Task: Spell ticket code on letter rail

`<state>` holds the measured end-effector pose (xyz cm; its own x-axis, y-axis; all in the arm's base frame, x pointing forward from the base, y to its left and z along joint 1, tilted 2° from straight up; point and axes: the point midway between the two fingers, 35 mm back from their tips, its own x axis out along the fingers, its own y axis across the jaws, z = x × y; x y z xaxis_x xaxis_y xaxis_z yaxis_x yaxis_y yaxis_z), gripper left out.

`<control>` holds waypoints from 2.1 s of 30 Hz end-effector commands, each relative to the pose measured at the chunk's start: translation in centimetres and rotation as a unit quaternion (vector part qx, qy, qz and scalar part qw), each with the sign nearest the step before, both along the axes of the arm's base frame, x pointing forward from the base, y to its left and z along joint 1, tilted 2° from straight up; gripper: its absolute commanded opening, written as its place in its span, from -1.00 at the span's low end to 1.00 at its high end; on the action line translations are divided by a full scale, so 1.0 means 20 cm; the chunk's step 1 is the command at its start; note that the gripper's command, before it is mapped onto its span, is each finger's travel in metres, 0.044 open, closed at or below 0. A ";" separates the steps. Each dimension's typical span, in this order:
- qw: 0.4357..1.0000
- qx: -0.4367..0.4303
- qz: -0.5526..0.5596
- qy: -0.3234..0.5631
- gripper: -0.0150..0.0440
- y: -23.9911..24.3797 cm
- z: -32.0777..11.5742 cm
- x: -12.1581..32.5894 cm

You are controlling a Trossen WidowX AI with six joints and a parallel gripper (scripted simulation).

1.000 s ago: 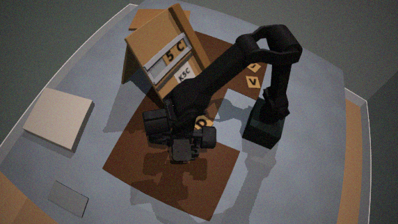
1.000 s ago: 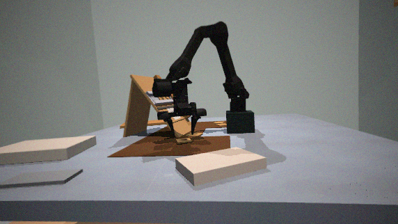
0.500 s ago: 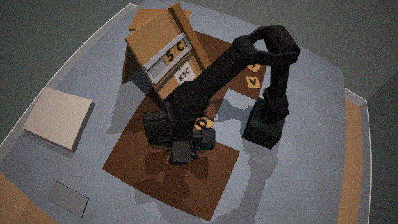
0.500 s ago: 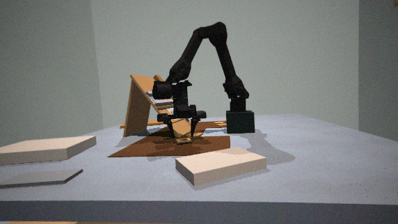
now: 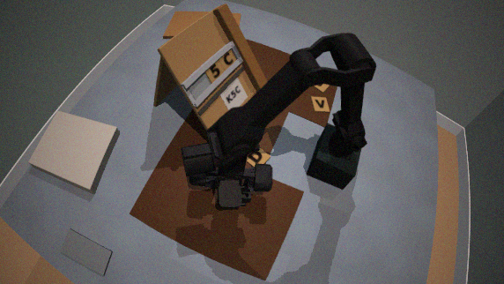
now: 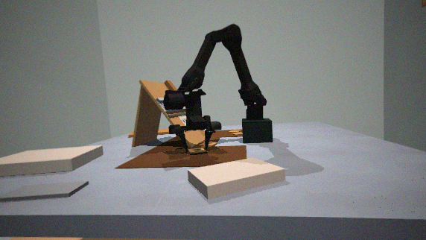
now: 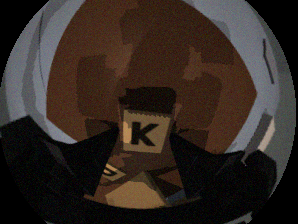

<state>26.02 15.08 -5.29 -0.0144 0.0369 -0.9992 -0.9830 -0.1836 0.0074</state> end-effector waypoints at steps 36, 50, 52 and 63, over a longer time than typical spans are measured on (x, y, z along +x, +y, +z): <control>1.000 -0.001 -0.002 -0.001 -0.49 0.00 0.08 0.00; 1.000 -0.001 -0.002 -0.001 -0.49 0.00 0.13 0.00; 1.000 -0.001 -0.002 -0.001 -0.49 0.00 0.14 0.00; 0.997 -0.006 -0.073 -0.036 -0.49 0.00 0.17 0.07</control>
